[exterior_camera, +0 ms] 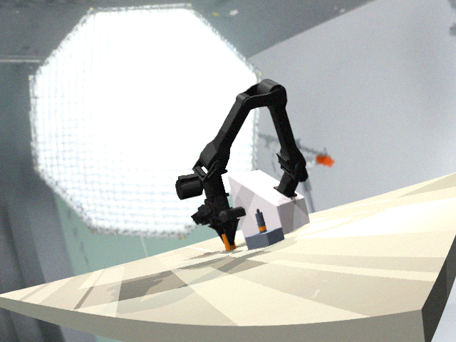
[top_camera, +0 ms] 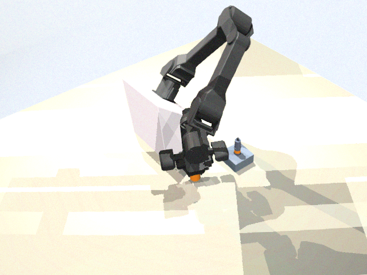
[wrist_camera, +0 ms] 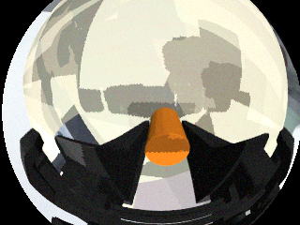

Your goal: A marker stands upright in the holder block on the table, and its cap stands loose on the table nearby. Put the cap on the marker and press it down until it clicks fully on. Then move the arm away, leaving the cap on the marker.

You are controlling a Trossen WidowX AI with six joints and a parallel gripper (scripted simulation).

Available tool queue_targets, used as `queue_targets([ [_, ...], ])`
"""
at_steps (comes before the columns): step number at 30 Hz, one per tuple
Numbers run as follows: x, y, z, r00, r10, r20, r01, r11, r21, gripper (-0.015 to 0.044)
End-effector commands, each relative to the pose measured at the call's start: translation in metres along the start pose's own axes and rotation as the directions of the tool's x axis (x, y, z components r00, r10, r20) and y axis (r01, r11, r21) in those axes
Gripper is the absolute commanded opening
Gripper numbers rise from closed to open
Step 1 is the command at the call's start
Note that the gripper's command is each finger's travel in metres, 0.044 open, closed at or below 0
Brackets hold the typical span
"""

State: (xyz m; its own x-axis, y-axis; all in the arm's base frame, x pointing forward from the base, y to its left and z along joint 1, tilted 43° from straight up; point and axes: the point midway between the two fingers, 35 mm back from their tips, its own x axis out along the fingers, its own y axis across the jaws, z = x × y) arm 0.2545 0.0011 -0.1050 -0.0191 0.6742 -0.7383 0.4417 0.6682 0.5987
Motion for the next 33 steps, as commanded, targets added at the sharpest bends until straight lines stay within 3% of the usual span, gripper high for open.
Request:
queue_targets([
  [1, -0.011, 0.0, 0.002, 1.0, 0.0, 0.003, 0.0, 1.0, -0.004, 0.0],
  [20, -0.059, 0.0, 0.002, 1.0, -0.001, 0.003, 0.001, 1.0, -0.004, 0.0],
  [33, -0.08, 0.048, -0.003, 1.0, -0.004, 0.006, 0.004, 1.0, -0.002, 0.0],
])
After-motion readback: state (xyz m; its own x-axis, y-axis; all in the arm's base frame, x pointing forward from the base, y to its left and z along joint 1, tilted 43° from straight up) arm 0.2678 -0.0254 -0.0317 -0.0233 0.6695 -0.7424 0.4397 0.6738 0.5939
